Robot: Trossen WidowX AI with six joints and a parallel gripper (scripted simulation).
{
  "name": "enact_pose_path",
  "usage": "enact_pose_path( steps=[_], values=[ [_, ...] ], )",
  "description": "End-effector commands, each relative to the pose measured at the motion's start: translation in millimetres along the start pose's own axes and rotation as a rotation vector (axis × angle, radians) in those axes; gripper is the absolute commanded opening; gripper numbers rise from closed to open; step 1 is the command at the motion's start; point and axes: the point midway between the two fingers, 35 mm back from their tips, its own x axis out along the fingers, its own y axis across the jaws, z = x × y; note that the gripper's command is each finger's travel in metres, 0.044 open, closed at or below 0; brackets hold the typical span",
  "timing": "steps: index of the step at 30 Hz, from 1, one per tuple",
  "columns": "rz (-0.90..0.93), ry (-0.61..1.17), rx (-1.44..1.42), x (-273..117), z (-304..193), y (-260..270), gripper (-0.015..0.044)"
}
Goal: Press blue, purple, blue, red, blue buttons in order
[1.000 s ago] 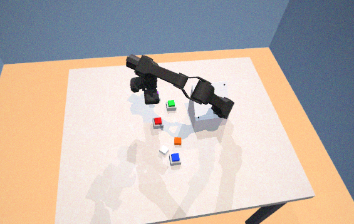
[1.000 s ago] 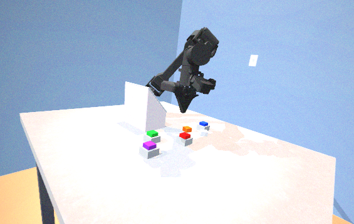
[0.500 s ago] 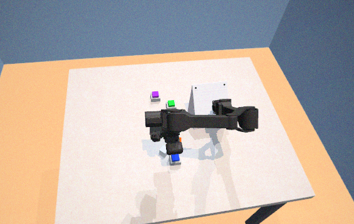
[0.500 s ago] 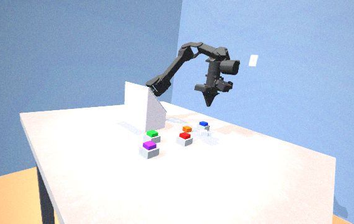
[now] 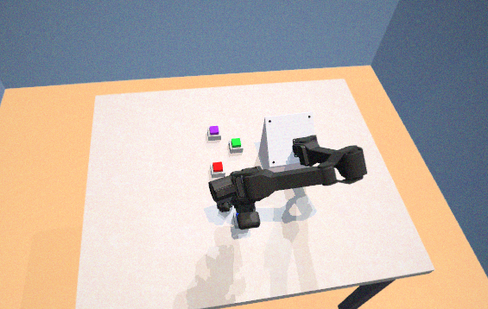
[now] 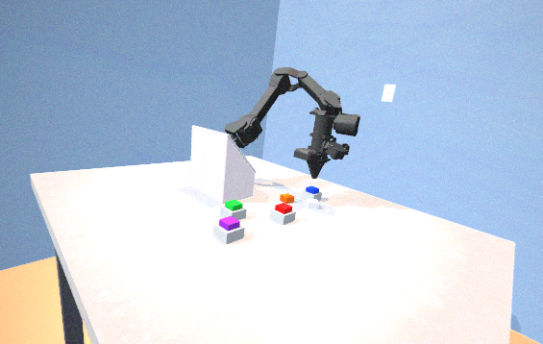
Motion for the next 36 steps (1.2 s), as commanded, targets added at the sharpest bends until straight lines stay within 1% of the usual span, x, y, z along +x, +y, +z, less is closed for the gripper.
enact_pose_path(
  steps=[1, 22, 36],
  values=[
    [-0.001, -0.007, 0.003, 8.0, 0.5, -0.2, 0.002],
    [0.0, -0.007, 0.003, 40.6, 0.6, -0.1, 0.002],
    [0.001, -0.007, 0.003, 41.6, 0.5, -0.1, 0.002]
  ],
)
